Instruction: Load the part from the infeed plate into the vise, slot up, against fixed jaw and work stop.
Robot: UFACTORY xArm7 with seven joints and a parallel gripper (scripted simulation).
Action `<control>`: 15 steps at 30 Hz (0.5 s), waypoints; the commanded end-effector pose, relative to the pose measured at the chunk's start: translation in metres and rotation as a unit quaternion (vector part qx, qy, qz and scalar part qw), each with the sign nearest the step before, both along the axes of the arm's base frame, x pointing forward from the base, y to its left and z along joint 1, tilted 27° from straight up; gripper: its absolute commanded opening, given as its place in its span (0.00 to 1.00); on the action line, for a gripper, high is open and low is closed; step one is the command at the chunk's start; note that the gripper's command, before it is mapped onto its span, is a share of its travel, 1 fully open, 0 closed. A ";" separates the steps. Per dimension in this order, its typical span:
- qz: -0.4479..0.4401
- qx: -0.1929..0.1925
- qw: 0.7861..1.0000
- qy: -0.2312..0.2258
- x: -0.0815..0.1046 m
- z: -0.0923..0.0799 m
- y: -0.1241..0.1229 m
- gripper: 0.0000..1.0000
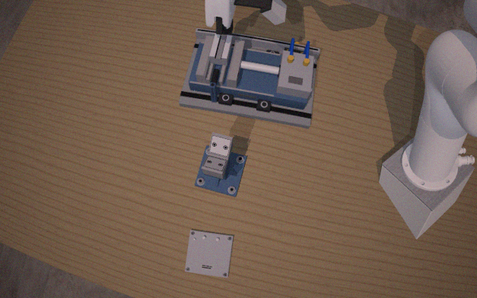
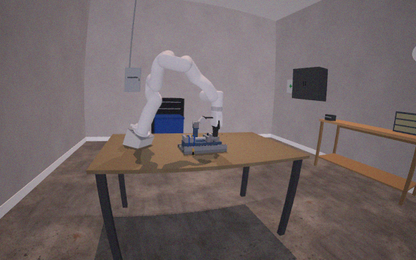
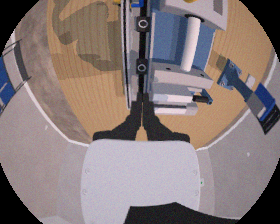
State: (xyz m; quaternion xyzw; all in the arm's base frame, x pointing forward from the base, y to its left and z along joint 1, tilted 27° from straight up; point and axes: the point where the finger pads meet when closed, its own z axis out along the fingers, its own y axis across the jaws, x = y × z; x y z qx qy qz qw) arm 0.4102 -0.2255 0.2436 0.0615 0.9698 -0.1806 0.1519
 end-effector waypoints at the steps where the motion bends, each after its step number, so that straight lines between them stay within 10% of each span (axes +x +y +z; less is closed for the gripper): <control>1: 0.001 -0.001 1.000 -0.002 0.001 0.001 0.001 0.00; 15: 0.001 -0.001 1.000 -0.002 0.001 0.001 0.003 0.00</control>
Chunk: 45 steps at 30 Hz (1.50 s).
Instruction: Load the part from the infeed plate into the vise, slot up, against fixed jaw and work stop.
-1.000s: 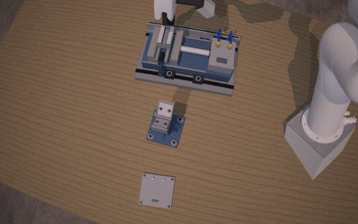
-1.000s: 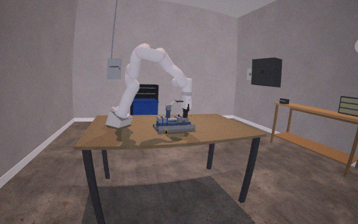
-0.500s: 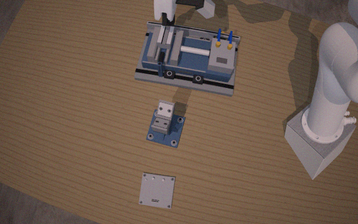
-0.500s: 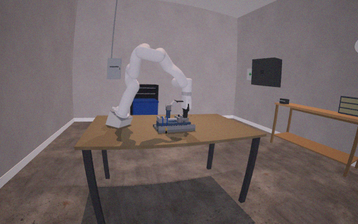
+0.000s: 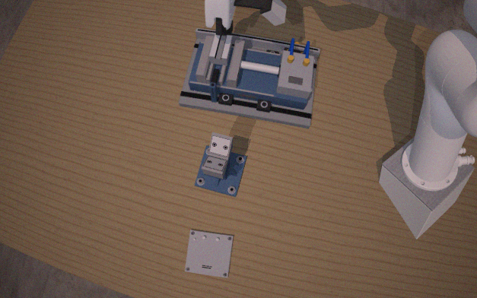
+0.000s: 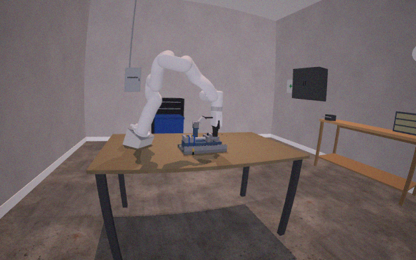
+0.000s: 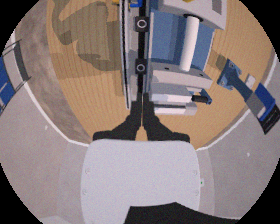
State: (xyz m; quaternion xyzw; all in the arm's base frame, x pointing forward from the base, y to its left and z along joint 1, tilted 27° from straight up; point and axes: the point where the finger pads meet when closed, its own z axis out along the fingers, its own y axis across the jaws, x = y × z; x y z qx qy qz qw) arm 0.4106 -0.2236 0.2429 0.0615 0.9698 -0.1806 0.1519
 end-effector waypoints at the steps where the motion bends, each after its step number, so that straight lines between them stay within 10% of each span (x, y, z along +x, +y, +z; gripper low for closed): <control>1: 0.001 -0.001 1.000 -0.002 0.001 0.001 0.001 0.00; 45: 0.001 -0.001 1.000 -0.002 0.003 -0.002 0.011 0.00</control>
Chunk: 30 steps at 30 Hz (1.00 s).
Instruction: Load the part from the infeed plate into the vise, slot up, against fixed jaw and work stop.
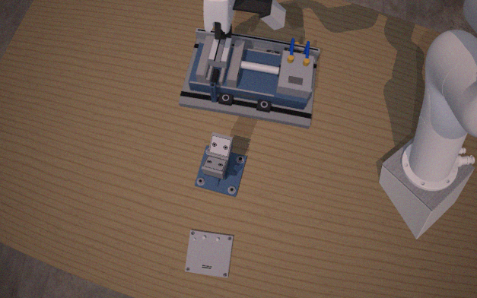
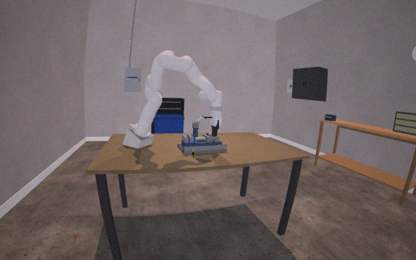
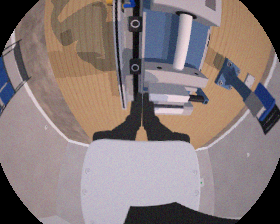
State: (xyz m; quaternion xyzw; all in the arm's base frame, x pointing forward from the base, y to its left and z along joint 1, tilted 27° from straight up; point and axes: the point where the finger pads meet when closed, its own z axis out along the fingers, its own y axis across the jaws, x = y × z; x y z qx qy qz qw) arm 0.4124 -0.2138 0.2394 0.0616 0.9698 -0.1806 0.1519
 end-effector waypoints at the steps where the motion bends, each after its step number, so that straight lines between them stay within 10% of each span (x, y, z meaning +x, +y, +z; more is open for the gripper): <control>1: 0.001 -0.001 1.000 -0.002 0.001 0.001 0.001 0.00; 30: 0.001 -0.001 1.000 -0.002 0.003 -0.001 0.009 0.00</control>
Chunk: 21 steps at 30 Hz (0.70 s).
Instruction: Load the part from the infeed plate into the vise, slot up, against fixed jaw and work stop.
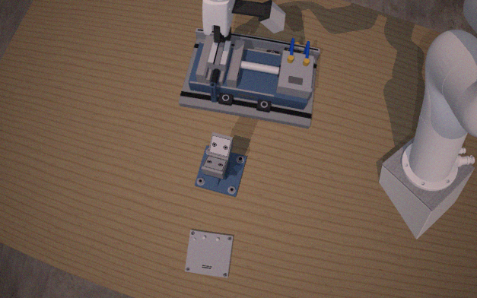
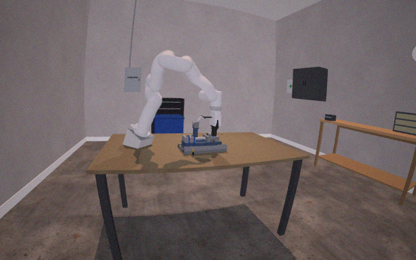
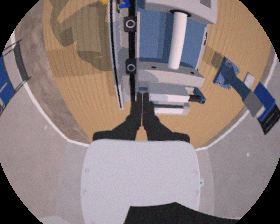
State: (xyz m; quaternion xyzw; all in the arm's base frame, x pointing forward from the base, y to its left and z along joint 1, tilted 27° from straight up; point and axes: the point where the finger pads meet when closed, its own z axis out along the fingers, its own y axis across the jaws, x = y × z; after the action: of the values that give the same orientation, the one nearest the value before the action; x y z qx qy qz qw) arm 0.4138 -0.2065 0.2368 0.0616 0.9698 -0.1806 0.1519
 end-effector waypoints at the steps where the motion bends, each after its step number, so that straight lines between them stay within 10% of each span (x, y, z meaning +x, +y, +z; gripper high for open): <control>1: 0.001 0.000 1.000 -0.002 0.001 0.001 0.002 0.00; 21: 0.001 0.000 1.000 -0.002 0.002 0.000 0.005 0.00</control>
State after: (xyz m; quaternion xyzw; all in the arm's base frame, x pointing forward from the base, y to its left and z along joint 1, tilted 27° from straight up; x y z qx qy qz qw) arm 0.4146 -0.2023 0.2353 0.0616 0.9698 -0.1806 0.1519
